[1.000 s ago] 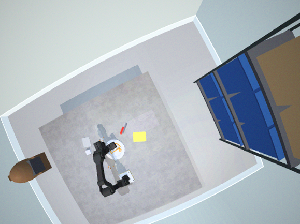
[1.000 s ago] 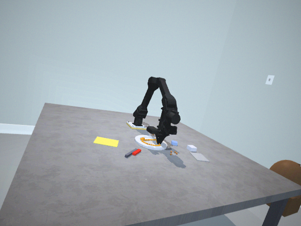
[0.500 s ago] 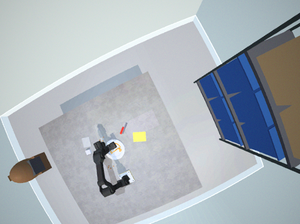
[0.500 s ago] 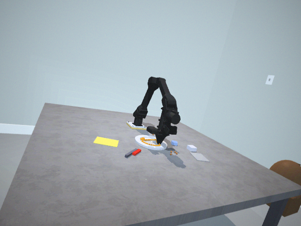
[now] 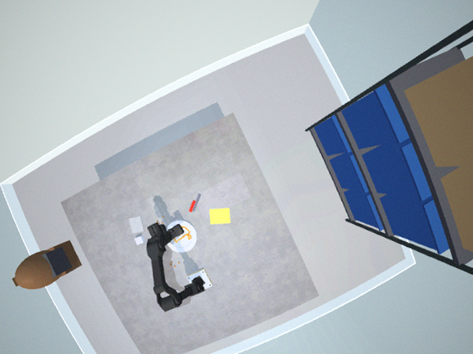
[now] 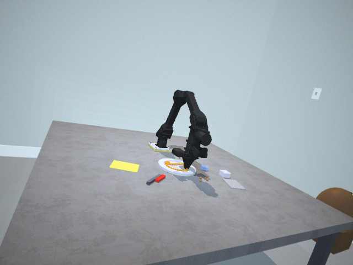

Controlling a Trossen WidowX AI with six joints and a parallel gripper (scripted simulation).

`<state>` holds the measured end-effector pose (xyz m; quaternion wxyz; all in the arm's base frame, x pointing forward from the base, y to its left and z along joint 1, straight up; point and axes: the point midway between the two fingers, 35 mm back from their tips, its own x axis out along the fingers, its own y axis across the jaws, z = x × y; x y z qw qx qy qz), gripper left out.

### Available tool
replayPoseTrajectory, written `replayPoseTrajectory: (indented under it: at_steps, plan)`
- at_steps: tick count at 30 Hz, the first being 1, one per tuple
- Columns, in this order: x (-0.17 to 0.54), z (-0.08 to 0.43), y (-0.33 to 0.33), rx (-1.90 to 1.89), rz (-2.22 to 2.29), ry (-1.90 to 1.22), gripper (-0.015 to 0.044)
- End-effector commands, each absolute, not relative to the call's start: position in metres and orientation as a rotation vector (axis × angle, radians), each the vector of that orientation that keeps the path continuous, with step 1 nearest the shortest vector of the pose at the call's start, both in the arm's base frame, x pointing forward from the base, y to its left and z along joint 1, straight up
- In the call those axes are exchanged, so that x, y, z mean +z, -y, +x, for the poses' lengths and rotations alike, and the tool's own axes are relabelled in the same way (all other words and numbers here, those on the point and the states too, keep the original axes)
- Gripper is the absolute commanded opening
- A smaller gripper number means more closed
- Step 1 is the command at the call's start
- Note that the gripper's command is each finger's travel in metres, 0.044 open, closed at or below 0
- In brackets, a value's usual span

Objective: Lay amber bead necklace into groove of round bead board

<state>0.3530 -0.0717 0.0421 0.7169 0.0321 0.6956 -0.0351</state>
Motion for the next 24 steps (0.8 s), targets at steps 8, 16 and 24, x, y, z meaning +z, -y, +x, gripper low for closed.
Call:
replayPoseTrajectory:
  at_steps: [8,16,24]
  plan:
    - [0.048,0.353,0.072,-0.076,0.068,-1.539,0.0000]
    - [0.048,0.354,0.070,-0.076,0.067,-1.539,0.0000]
    - [0.048,0.359,0.061,-0.075,0.068,-1.539,0.0000]
